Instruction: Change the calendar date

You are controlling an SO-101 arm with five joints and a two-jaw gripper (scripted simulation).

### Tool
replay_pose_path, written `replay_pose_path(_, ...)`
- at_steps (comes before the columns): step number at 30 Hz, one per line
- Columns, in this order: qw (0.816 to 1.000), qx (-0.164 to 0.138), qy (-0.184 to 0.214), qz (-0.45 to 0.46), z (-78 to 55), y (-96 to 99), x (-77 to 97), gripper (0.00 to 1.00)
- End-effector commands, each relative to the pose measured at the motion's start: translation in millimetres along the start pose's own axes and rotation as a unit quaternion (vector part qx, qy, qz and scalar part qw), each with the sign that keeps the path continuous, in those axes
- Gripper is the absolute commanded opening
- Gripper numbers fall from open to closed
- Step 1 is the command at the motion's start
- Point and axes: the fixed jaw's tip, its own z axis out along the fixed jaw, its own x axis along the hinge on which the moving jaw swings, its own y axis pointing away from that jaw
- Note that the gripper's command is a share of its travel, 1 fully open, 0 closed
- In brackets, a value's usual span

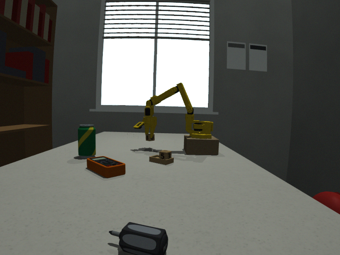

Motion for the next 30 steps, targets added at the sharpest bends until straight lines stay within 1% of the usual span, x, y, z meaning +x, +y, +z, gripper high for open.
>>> replay_pose_path(1, 0.998, 0.011, -0.009, -0.068, -2.4, -3.2, 2.6, 0.0)
replay_pose_path(2, 0.996, 0.011, -0.009, -0.085, -2.2, -3.3, 3.2, 0.0)
replay_pose_path(4, 0.996, 0.011, -0.009, -0.085, -2.2, -3.3, 3.2, 0.0)
replay_pose_path(6, 0.993, 0.012, -0.008, -0.118, -1.7, -3.5, 4.4, 0.0)
replay_pose_path(12, 0.979, 0.012, -0.007, -0.203, -0.5, -4.2, 7.4, 0.0)
replay_pose_path(18, 0.964, 0.013, -0.006, -0.265, 0.3, -4.8, 9.5, 0.0)
replay_pose_path(30, 0.951, 0.013, -0.006, -0.31, 1.0, -5.4, 11.0, 0.0)
